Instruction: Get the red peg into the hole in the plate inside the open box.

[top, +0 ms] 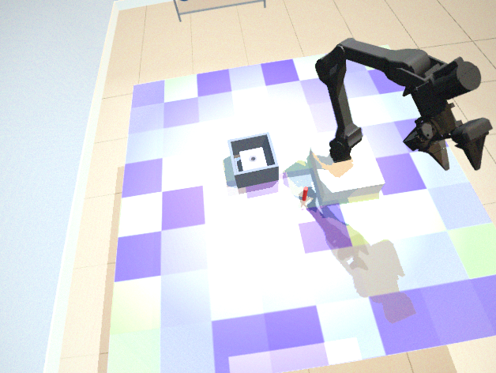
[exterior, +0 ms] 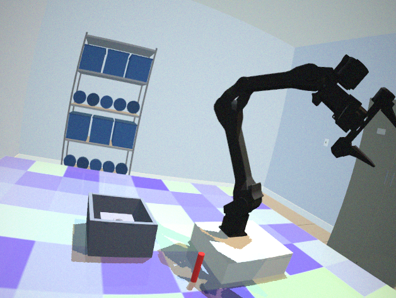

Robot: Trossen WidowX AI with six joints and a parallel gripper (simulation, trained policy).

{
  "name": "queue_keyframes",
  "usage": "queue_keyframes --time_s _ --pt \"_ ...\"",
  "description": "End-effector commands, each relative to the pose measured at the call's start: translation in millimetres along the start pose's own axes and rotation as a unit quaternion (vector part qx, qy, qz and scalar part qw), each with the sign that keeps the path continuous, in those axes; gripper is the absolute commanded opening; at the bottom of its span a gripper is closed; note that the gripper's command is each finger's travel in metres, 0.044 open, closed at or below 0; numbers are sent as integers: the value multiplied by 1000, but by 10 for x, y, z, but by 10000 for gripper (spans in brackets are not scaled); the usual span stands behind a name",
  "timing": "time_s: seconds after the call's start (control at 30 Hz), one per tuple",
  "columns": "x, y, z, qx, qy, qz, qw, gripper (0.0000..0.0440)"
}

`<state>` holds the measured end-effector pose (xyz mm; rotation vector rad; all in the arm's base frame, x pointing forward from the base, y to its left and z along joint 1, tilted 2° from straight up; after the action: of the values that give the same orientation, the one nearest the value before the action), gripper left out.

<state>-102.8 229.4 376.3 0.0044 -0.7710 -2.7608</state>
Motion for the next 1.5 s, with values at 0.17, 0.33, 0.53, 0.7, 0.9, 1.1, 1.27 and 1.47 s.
queue_keyframes --time_s 0.17,0.33,0.53,0.7,0.9,1.1,1.27,1.47 --pt "-761 -308 -430 105 -2 -102 989 440" --pt "-1164 -328 -672 160 -20 -144 976 440" --pt "-1583 -257 -952 221 -54 -181 957 440" --pt "-1874 -146 -1183 267 -92 -205 937 440" --pt "-2151 19 -1474 316 -148 -229 909 440" --pt "-2342 192 -1778 357 -212 -251 874 440" --pt "-2437 306 -2032 386 -265 -266 843 440" --pt "-2492 375 -2327 411 -322 -279 806 440"
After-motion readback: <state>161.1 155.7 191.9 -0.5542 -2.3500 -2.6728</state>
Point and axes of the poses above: the point midway between the two fingers, 35 mm back from their tips, its own y axis back along the fingers, its own z axis across the jaws, x = y × z, the point moved 6 cm from there along y, back along the fingers, and after that the axes turned 3 degrees about y, right-handed, at the moved point
